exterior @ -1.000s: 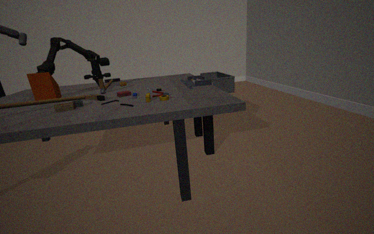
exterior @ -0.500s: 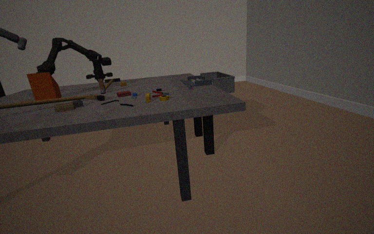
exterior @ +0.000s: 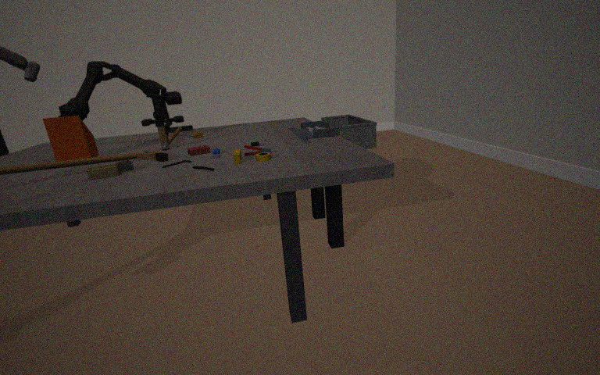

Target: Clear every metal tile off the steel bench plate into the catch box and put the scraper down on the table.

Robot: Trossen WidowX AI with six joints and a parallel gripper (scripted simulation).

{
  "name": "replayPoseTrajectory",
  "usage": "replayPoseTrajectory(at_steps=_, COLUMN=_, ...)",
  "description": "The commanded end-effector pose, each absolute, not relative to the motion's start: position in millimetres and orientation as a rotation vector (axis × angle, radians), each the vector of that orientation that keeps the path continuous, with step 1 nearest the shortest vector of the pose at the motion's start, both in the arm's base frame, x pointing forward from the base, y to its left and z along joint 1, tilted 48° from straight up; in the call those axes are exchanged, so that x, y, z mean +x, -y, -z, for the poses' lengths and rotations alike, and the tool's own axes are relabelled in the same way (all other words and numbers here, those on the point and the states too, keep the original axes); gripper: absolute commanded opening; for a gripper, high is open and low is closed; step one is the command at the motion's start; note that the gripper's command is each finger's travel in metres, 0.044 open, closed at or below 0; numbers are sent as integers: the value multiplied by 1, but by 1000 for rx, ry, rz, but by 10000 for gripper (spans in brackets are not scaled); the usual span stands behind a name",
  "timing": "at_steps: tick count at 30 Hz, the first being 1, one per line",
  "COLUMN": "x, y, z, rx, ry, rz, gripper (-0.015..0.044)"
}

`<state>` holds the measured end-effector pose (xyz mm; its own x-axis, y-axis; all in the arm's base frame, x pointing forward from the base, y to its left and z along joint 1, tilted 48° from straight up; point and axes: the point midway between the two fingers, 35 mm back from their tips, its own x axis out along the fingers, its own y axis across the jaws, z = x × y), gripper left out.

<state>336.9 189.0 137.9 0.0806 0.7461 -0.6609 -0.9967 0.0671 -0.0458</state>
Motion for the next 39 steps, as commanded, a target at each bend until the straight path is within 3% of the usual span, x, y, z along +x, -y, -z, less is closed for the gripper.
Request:
replayPoseTrajectory(at_steps=1, x=340, y=-189, z=-136, rx=-573, ry=-548, rz=-1420, gripper=0)
replayPoseTrajectory(at_steps=39, x=378, y=-188, z=-139, rx=-575, ry=-547, rz=-1420, gripper=0)
